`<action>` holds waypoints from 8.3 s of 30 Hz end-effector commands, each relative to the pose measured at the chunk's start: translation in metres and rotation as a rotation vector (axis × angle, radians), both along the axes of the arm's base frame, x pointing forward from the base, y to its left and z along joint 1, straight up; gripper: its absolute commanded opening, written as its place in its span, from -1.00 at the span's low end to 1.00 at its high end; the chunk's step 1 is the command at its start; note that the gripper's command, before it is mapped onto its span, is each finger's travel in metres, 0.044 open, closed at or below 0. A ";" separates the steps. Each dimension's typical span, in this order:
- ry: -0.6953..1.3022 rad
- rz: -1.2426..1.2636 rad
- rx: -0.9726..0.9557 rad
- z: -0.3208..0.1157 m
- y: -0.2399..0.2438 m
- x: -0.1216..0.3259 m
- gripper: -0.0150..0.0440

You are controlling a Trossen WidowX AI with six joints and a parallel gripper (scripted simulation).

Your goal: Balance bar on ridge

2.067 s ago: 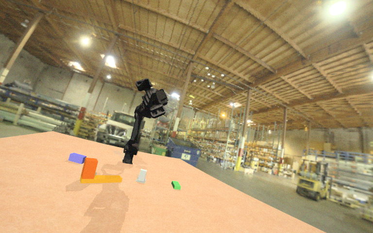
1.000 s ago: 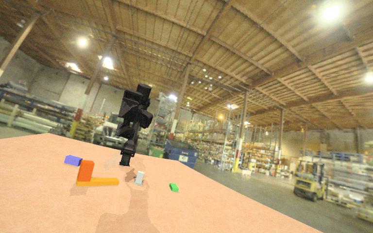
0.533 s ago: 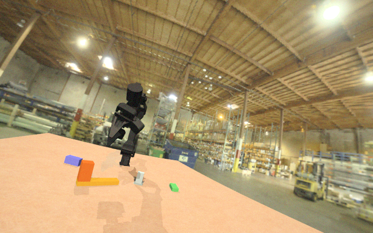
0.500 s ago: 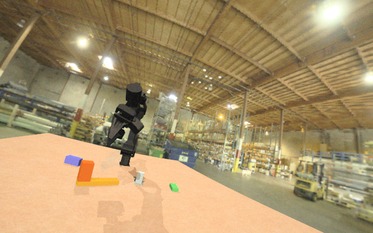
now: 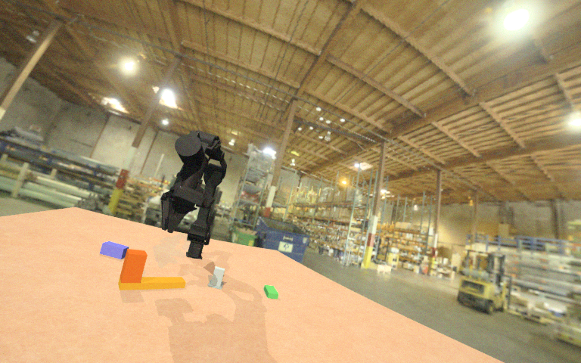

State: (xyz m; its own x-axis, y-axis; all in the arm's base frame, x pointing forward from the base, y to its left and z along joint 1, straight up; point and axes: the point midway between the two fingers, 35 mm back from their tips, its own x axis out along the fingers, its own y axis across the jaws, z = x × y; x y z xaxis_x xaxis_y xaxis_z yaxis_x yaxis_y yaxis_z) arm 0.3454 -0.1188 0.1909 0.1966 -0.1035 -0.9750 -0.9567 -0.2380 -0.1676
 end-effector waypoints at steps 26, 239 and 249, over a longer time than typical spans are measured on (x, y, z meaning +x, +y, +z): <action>0.177 0.109 0.082 -0.093 -0.002 -0.019 0.58; 0.211 0.993 -0.009 -0.081 0.179 -0.100 -0.49; 0.211 0.993 -0.009 -0.082 0.179 -0.100 -0.49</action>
State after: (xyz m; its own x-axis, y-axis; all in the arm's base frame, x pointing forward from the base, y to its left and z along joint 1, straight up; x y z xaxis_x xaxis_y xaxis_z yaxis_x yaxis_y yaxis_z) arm 0.2448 0.0599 0.1090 0.0183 -0.0005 -0.9998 -0.3389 -0.9408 -0.0058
